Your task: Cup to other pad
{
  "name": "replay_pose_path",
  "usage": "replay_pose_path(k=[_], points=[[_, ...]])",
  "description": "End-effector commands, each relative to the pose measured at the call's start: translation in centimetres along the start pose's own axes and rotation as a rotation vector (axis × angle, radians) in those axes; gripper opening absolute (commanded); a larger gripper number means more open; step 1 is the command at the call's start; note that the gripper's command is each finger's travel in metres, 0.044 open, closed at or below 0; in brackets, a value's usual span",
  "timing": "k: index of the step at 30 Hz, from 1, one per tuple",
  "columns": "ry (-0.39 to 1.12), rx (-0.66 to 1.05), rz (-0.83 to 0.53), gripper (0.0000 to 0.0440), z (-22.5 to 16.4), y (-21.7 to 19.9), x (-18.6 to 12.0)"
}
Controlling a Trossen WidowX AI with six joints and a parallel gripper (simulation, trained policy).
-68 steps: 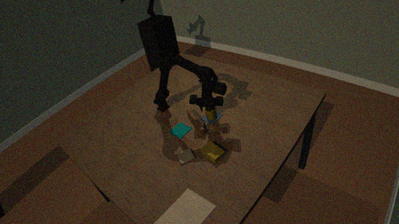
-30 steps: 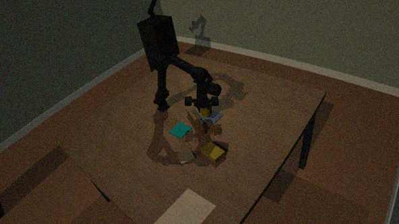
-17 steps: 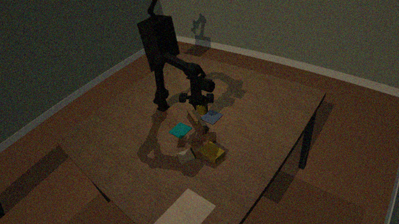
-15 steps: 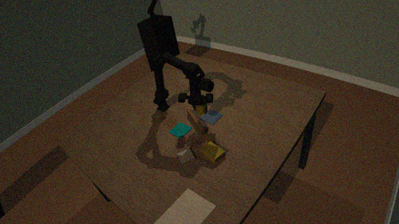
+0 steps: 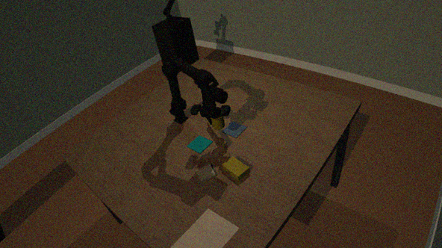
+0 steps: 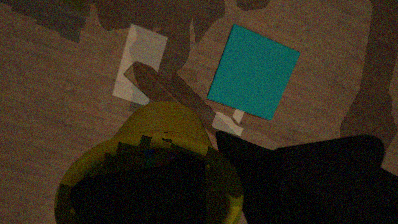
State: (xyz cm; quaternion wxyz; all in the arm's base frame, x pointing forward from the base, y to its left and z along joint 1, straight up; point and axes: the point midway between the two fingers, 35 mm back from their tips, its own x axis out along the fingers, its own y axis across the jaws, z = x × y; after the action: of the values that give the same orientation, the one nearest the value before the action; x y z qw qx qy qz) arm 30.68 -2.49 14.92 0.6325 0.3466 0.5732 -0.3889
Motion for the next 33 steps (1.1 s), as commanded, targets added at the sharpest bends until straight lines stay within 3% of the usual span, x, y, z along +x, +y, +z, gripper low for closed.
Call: replay_pose_path(k=[1,33], points=[[-0.018,0.032,0.021,0.0,1.0,-0.9,-0.2],[-0.073,0.194,0.064,0.0,4.3,-6.2,4.0]])
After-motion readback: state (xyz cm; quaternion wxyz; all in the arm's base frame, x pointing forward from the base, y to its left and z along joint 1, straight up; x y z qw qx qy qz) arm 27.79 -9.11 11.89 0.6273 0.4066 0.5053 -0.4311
